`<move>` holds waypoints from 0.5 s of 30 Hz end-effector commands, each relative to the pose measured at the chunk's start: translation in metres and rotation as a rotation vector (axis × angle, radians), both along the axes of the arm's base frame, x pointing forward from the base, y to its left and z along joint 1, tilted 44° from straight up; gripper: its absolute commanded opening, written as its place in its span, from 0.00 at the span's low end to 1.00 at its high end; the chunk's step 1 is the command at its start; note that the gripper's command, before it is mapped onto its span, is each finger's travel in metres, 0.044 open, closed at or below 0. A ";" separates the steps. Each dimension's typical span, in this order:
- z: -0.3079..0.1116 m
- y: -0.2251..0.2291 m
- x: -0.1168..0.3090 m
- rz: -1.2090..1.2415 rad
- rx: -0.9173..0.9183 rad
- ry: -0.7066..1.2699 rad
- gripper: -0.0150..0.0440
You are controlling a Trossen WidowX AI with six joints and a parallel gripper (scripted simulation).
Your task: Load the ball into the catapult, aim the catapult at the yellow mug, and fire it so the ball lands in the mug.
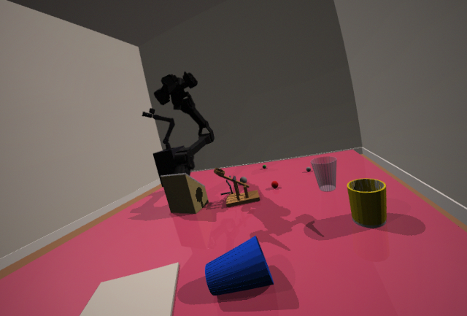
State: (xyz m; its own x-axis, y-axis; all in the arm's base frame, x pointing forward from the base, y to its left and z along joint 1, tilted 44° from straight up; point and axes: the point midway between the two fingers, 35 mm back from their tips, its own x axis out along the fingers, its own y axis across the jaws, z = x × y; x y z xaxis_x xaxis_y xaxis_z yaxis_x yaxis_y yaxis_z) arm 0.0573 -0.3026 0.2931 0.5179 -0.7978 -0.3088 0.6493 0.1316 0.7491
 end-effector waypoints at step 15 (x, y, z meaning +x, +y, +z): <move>-0.082 0.024 0.087 0.475 0.136 0.258 1.00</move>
